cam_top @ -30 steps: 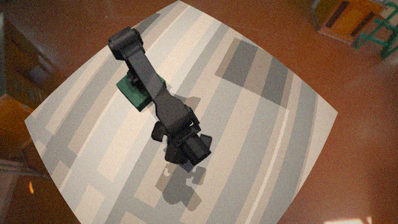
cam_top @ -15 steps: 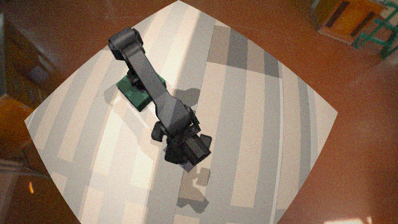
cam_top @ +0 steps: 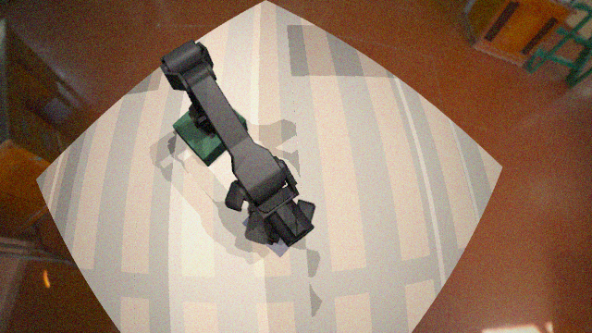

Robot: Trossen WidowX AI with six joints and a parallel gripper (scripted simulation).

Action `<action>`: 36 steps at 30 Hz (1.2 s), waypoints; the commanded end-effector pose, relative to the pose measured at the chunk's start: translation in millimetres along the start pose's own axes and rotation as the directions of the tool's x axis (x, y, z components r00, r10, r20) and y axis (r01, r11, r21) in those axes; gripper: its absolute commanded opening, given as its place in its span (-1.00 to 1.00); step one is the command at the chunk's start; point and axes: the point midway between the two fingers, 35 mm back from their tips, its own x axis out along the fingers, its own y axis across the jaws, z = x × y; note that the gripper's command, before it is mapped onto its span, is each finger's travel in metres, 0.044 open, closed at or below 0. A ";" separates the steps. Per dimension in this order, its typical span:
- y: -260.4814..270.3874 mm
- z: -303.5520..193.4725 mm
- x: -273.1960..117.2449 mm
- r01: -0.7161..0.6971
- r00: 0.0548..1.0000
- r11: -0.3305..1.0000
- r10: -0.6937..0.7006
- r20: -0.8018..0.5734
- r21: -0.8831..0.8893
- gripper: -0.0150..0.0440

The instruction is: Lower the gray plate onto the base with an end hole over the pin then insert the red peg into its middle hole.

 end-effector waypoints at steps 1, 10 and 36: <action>0.0 0.0 0.0 0.000 1.000 1.000 0.000 0.000 0.000 -0.14; 0.0 0.0 0.0 0.000 1.000 1.000 0.000 0.000 0.000 0.02; -2.1 -4.7 -16.3 0.006 1.000 1.000 -0.006 -0.002 -0.005 0.02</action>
